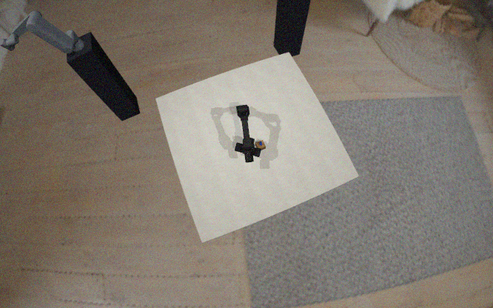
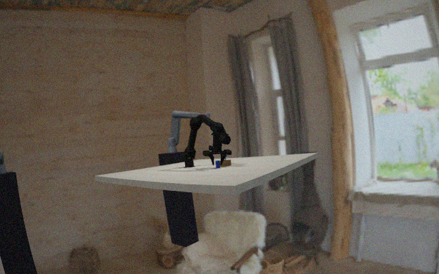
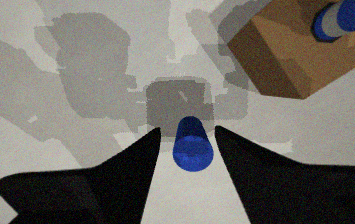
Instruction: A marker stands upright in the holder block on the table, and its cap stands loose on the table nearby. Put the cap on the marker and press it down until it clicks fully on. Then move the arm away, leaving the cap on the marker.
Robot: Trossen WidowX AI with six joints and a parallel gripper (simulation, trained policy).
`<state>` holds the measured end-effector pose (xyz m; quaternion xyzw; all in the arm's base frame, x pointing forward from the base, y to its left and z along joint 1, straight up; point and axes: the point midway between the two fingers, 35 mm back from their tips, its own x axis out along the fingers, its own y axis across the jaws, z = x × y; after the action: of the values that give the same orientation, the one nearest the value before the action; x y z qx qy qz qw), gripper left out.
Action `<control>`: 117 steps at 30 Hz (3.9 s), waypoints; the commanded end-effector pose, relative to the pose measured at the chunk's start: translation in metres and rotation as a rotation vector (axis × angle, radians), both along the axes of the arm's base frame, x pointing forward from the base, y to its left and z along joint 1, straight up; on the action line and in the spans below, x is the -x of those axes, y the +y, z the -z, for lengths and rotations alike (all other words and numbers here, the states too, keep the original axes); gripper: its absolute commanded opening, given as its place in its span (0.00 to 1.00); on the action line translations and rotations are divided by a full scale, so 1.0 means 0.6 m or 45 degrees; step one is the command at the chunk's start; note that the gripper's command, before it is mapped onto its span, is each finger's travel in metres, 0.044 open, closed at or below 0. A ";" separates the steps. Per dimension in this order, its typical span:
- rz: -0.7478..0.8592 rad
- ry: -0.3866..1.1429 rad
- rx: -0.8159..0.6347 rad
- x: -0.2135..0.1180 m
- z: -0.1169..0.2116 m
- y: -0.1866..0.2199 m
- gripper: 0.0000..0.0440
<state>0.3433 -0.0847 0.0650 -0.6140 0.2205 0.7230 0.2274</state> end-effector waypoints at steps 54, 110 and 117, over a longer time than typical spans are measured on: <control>-0.360 -0.098 0.024 0.032 -0.171 0.187 0.00; -0.605 -0.029 0.000 0.045 -0.038 0.174 0.24; -0.612 -0.030 0.001 0.045 -0.038 0.173 0.26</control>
<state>0.3231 0.0249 0.1047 -0.6776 0.0566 0.7308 0.0608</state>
